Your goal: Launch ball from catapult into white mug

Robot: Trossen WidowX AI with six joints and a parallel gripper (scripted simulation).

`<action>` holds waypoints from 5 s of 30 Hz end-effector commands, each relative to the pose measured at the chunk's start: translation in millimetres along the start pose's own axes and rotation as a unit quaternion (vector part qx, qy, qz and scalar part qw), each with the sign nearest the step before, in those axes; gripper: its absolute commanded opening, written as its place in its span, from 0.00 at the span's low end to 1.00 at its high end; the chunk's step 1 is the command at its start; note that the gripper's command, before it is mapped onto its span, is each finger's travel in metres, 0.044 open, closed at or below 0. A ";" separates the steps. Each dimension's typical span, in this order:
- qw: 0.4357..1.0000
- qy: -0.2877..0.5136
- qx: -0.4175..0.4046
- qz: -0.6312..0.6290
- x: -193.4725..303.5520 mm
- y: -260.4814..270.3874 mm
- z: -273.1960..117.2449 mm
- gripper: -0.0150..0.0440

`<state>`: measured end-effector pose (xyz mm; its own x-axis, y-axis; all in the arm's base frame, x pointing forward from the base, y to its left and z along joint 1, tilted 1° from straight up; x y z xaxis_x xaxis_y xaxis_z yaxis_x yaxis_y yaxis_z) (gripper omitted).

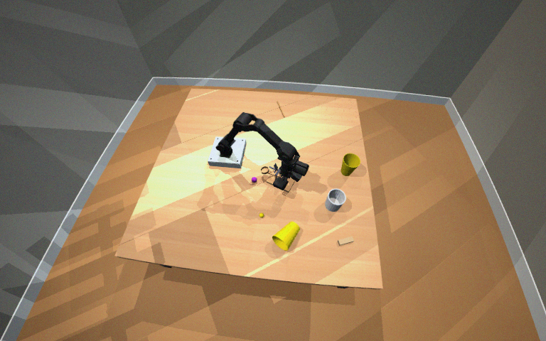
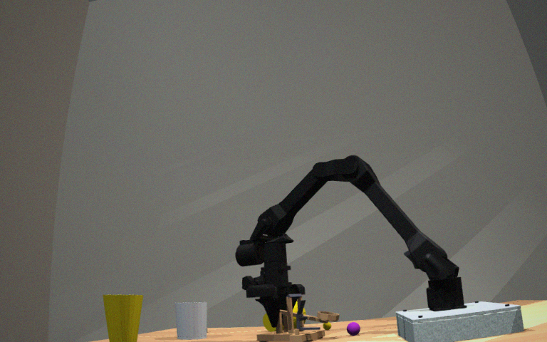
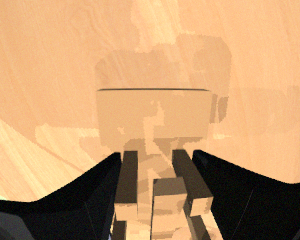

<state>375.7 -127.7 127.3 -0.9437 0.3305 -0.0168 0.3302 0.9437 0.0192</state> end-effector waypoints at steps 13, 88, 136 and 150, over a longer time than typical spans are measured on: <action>1.000 0.000 0.000 0.000 0.0 0.0 -1.4 0.79; 0.981 0.005 0.002 -0.192 162.1 -67.9 13.6 0.76; 0.981 0.004 0.004 -0.192 164.2 -71.1 -88.7 0.25; 0.990 0.058 -0.016 -0.129 138.7 -52.6 -86.8 0.25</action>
<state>214.5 -135.9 214.2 -0.9979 0.0355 0.0549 0.0380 0.9982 0.0454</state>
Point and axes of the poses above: the point midway between the two fingers, 35 mm back from their tips, its own z axis out along the fingers, its own y axis across the jaws, x = y × z, the point moved 10 cm from there along -z, back along the fingers, and after that the axes turned 1 degree about z, right-handed, at the moved point
